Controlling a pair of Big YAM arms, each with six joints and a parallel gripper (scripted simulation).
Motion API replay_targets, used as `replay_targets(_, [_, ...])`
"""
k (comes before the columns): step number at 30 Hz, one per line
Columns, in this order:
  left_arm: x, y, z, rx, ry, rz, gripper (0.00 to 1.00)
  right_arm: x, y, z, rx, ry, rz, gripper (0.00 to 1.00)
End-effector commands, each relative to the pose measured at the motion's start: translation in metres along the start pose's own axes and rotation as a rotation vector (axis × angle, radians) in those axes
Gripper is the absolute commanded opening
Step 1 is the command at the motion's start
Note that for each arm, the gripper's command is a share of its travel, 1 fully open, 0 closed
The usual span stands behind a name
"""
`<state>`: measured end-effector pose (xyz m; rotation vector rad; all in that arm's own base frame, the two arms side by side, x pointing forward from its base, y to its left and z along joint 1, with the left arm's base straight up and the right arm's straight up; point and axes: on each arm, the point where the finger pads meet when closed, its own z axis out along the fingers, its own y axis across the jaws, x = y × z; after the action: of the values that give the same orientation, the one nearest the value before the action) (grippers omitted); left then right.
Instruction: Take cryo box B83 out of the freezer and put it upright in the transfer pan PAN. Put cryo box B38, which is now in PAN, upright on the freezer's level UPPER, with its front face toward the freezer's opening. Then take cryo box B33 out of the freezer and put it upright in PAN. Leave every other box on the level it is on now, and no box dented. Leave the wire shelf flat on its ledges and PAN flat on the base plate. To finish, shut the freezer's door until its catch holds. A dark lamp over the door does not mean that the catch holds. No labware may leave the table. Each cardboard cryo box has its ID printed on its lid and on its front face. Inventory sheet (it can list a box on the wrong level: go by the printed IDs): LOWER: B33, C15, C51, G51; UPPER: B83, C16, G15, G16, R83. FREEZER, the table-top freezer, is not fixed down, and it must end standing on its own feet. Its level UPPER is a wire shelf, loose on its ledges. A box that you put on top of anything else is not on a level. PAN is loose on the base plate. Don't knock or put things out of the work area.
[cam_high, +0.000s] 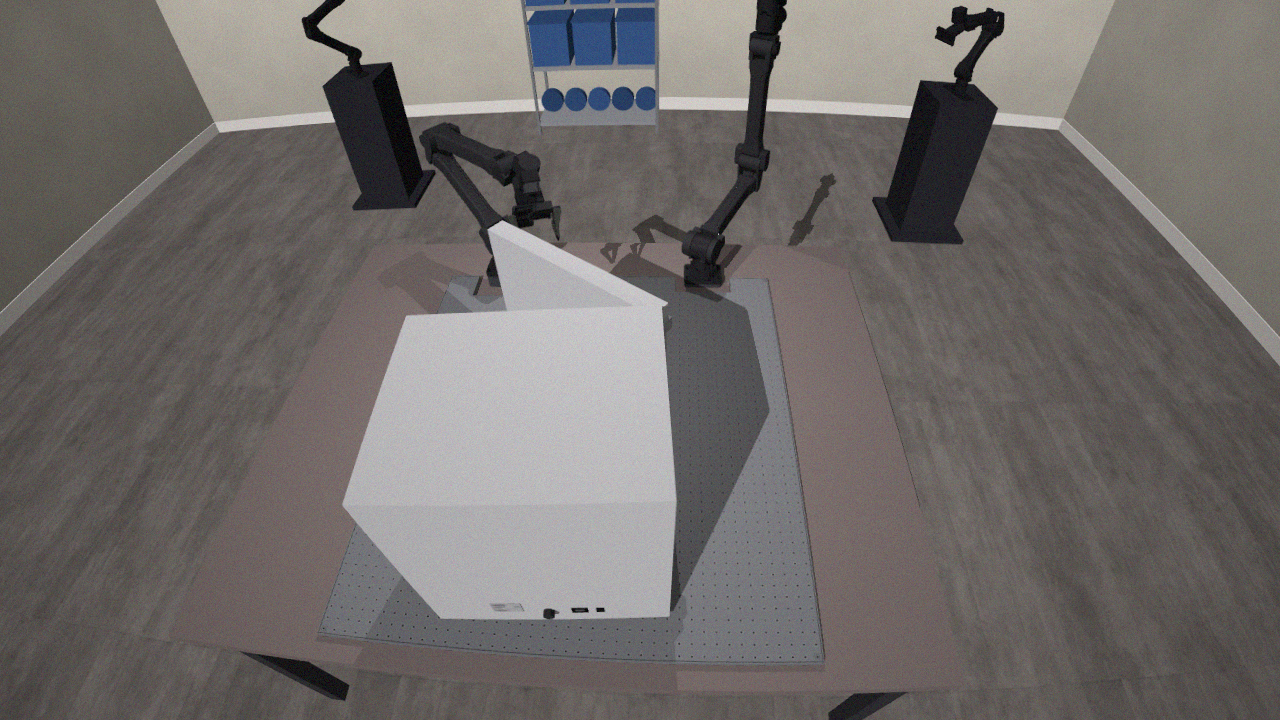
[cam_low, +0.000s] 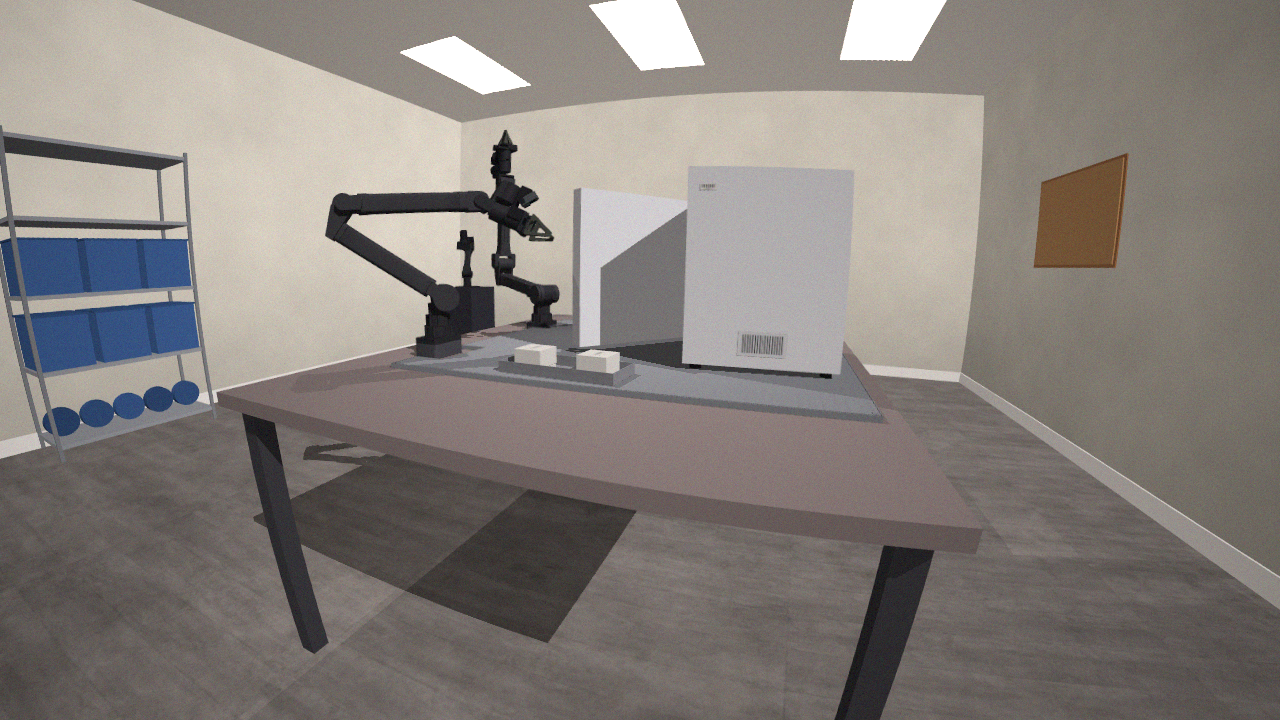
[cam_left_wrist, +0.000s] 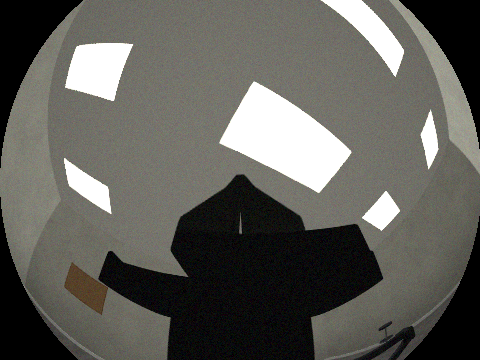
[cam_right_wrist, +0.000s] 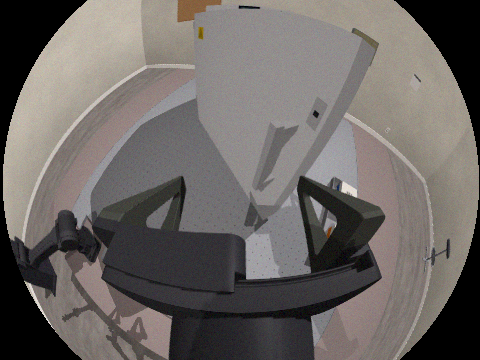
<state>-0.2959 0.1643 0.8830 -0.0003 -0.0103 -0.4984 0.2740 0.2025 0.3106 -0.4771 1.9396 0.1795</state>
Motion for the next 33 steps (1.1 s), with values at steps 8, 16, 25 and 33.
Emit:
replay_targets(8, [0.013, 0.001, 0.001, -0.002, 0.037, -0.013, 0.00, -0.002, 0.055, 0.054, 0.444, 0.009, 0.352, 1.00])
replay_targets(16, [0.013, 0.001, 0.001, -0.002, 0.037, -0.013, 0.00, 0.005, 0.057, 0.058, 0.735, 0.035, 0.481, 1.00])
replay_targets(25, [0.013, 0.001, 0.001, -0.002, 0.037, -0.013, 0.00, 0.009, 0.048, 0.061, 0.919, 0.047, 0.557, 1.00])
replay_targets(33, [0.013, 0.001, 0.001, -0.002, 0.037, -0.013, 0.00, 0.004, 0.027, 0.073, 0.918, 0.044, 0.558, 1.00])
